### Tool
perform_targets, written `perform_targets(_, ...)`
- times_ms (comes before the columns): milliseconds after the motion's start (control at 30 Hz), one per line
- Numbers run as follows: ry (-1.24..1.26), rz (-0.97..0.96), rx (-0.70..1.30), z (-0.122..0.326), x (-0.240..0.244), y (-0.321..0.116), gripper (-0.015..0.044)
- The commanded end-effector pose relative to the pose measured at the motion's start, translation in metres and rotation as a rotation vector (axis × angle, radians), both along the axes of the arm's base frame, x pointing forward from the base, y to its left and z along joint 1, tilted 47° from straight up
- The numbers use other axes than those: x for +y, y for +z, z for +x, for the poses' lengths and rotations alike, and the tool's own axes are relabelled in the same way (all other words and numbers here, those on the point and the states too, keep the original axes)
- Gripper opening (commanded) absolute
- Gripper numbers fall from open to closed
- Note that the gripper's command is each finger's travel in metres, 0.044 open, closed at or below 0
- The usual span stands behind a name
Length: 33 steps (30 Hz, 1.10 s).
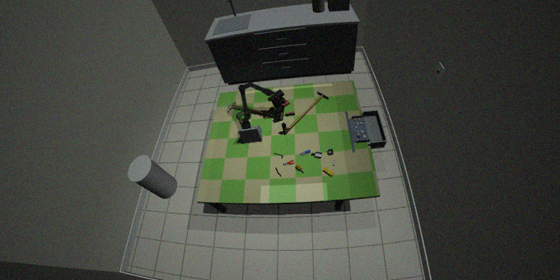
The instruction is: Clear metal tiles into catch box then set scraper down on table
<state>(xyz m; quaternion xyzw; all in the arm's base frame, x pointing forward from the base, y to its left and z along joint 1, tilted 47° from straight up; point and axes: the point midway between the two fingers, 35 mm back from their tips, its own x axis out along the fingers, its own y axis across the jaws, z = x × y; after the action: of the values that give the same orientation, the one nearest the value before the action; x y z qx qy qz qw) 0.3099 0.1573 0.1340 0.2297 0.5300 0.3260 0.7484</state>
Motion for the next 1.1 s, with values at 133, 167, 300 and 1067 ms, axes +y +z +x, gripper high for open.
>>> perform_targets(133, -0.003, 0.002, -0.014, -0.002, 0.008, 0.012, 0.0000)
perform_targets(167, -0.004, 0.003, -0.014, -0.003, 0.009, 0.013, 0.0000)
perform_targets(300, -0.004, 0.006, -0.015, -0.004, 0.013, 0.018, 0.0000)
perform_targets(1067, -0.009, 0.026, -0.018, -0.017, 0.035, 0.044, 0.0000)
